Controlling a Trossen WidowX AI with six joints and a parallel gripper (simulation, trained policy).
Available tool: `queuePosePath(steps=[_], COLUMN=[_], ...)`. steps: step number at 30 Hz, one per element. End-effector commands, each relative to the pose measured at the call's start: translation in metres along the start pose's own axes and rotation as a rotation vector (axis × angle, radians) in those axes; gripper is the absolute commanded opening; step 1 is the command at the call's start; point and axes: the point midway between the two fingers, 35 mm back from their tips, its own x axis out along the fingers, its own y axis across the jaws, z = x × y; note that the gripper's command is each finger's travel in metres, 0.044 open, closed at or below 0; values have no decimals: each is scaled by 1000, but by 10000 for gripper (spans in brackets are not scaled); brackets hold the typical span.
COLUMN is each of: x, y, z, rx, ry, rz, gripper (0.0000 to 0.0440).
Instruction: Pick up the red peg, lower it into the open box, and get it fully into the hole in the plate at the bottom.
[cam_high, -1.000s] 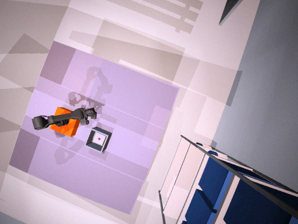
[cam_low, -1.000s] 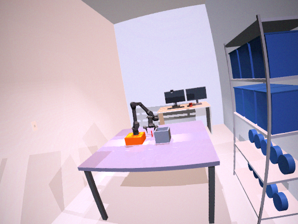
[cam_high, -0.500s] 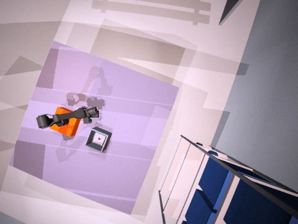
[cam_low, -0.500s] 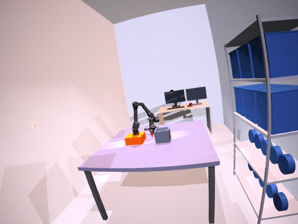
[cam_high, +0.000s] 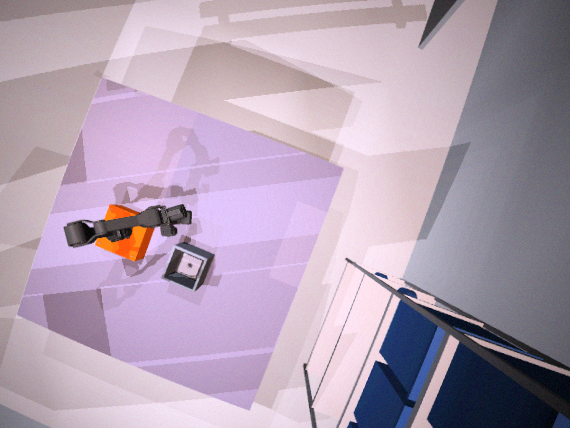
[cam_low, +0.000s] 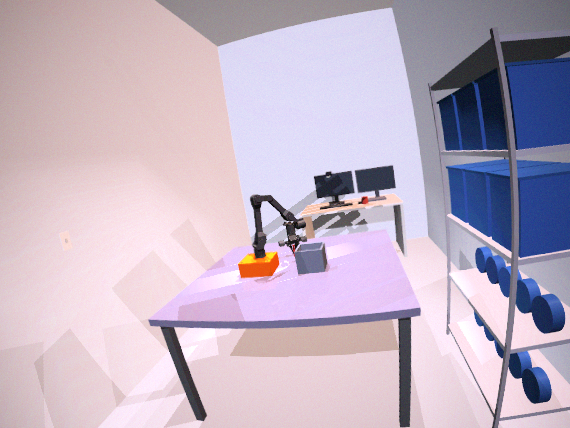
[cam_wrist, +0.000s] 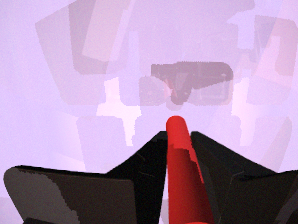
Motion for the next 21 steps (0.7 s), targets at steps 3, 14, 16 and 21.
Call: queuePosePath(steps=[3, 14, 16, 21], x=[-18, -64, -73, -95], y=[13, 41, 46, 55], z=[-2, 5, 8, 21], rx=[14, 4, 1, -6], ry=[25, 37, 32, 12], rz=[58, 181, 201, 240], gripper=[0, 0, 0, 0])
